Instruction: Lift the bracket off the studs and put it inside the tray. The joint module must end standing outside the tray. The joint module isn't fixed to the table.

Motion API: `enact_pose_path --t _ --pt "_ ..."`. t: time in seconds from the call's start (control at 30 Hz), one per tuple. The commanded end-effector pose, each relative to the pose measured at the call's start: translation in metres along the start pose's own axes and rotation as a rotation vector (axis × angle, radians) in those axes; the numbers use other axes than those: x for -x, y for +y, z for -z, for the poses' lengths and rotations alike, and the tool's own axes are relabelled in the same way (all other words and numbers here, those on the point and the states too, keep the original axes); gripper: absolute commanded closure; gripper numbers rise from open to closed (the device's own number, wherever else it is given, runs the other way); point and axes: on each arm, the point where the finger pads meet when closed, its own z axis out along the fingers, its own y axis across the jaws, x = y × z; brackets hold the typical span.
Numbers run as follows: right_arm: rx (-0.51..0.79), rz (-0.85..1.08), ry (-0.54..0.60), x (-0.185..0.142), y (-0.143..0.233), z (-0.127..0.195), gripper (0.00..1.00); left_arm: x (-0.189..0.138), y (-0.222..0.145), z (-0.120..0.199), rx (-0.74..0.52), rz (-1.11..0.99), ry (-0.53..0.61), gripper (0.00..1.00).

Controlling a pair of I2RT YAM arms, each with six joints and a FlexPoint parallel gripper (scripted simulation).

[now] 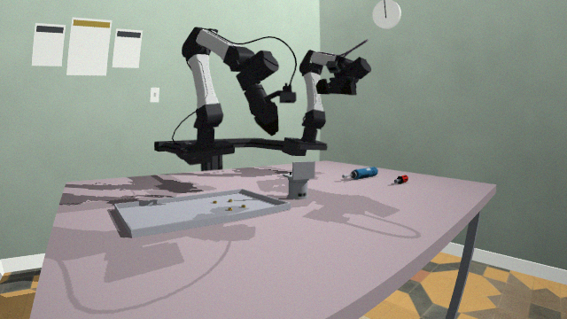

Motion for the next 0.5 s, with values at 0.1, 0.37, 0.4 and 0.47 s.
enact_pose_path --t 0.1,0.37,0.4,0.47 --pt "0.183 0.211 -0.006 0.029 0.023 -0.012 0.0 0.012 0.006 0.01 -0.003 -0.057 0.0 0.0" --pt "0.234 0.228 0.083 0.03 0.028 -0.024 0.0 0.014 0.006 0.011 0.003 -0.063 -0.003 0.0" --pt "0.234 0.228 0.083 0.03 0.028 -0.024 0.0 0.014 0.006 0.011 0.003 -0.063 -0.003 0.0" --pt "0.238 0.206 0.137 0.027 0.027 -0.026 0.11 0.014 0.006 0.011 0.003 -0.063 -0.003 0.0"
